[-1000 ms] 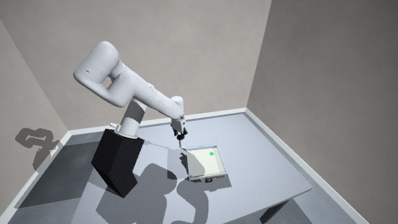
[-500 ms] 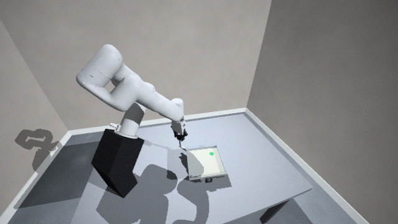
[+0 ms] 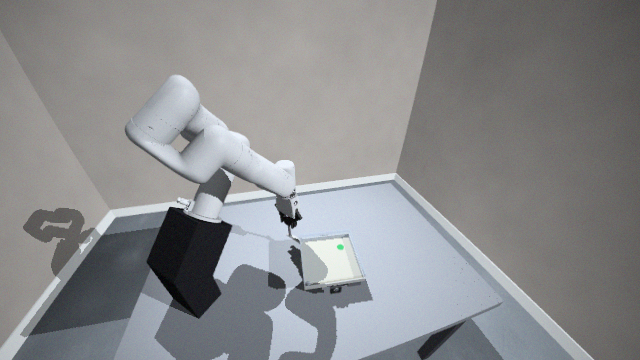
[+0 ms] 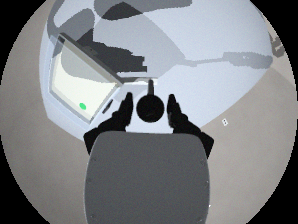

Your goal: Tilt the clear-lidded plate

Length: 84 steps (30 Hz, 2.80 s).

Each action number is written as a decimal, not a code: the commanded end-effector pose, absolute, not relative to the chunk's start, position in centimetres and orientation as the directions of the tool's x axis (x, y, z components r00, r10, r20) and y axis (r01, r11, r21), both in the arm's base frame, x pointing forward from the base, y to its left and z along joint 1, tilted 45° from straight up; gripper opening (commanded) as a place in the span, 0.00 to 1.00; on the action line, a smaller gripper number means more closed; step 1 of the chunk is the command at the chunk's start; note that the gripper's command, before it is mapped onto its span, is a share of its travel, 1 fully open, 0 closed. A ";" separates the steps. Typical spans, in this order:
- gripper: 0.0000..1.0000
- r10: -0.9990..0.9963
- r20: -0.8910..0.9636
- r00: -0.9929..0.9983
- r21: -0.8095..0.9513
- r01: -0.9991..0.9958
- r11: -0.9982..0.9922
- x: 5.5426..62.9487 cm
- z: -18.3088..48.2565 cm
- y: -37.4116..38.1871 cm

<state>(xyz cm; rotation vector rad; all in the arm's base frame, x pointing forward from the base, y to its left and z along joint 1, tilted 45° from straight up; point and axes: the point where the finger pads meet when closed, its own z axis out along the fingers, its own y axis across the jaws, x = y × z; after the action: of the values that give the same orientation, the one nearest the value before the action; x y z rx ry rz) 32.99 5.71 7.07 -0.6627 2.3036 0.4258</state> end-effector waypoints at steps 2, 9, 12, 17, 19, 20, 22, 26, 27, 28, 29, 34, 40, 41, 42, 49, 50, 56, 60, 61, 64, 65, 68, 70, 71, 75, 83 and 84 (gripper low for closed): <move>0.61 -0.340 -0.699 -0.629 0.114 -0.567 0.816 33.0 7.0 5.7; 0.61 -0.340 -0.699 -0.629 0.114 -0.567 0.816 33.1 7.0 5.7; 0.61 -0.340 -0.699 -0.629 0.114 -0.567 0.816 33.1 7.0 5.7; 0.61 -0.340 -0.699 -0.629 0.114 -0.567 0.816 33.1 7.0 5.7; 0.00 -0.340 -0.699 -0.629 0.114 -0.567 0.816 33.1 7.0 5.7; 0.00 -0.340 -0.699 -0.629 0.114 -0.567 0.816 33.1 7.0 5.7; 0.00 -0.340 -0.699 -0.629 0.114 -0.567 0.816 33.1 7.0 5.7; 0.00 -0.340 -0.699 -0.629 0.114 -0.567 0.816 33.1 7.0 5.7; 0.00 -0.340 -0.699 -0.629 0.114 -0.567 0.816 33.1 7.0 5.7; 0.00 -0.340 -0.699 -0.629 0.114 -0.567 0.816 33.1 7.0 5.7; 0.00 -0.340 -0.699 -0.629 0.114 -0.567 0.816 33.1 7.0 5.7; 0.00 -0.340 -0.699 -0.629 0.114 -0.567 0.816 33.1 7.0 5.7; 0.00 -0.340 -0.699 -0.629 0.114 -0.567 0.816 33.1 7.0 5.7; 0.00 -0.340 -0.699 -0.629 0.114 -0.567 0.816 33.1 7.0 5.7; 0.00 -0.340 -0.699 -0.629 0.114 -0.567 0.816 33.1 7.0 5.7; 0.00 -0.340 -0.699 -0.629 0.114 -0.567 0.816 33.1 7.0 5.7; 0.00 -0.340 -0.699 -0.629 0.114 -0.567 0.816 33.1 7.0 5.7; 0.00 -0.340 -0.699 -0.629 0.114 -0.567 0.816 33.1 7.0 5.7; 0.00 -0.340 -0.699 -0.629 0.114 -0.567 0.816 33.1 7.1 5.8; 0.00 -0.340 -0.699 -0.629 0.114 -0.567 0.816 33.1 7.1 5.8; 0.00 -0.340 -0.699 -0.629 0.114 -0.567 0.816 33.2 7.2 5.8; 0.00 -0.340 -0.699 -0.629 0.114 -0.567 0.816 33.2 7.2 5.8; 0.00 -0.340 -0.699 -0.629 0.114 -0.567 0.816 33.2 7.2 5.8; 0.00 -0.340 -0.699 -0.629 0.114 -0.567 0.816 33.2 7.2 5.8; 0.00 -0.340 -0.699 -0.629 0.114 -0.567 0.816 33.2 7.2 5.8; 0.00 -0.340 -0.699 -0.629 0.114 -0.567 0.816 33.2 7.2 5.8; 0.00 -0.340 -0.699 -0.629 0.114 -0.567 0.816 33.1 7.2 5.7; 0.00 -0.340 -0.699 -0.629 0.114 -0.567 0.816 33.1 7.2 5.7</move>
<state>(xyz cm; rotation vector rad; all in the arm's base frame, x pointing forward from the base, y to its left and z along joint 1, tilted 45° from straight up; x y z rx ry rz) 33.07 5.76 7.12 -0.6629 2.3045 0.4269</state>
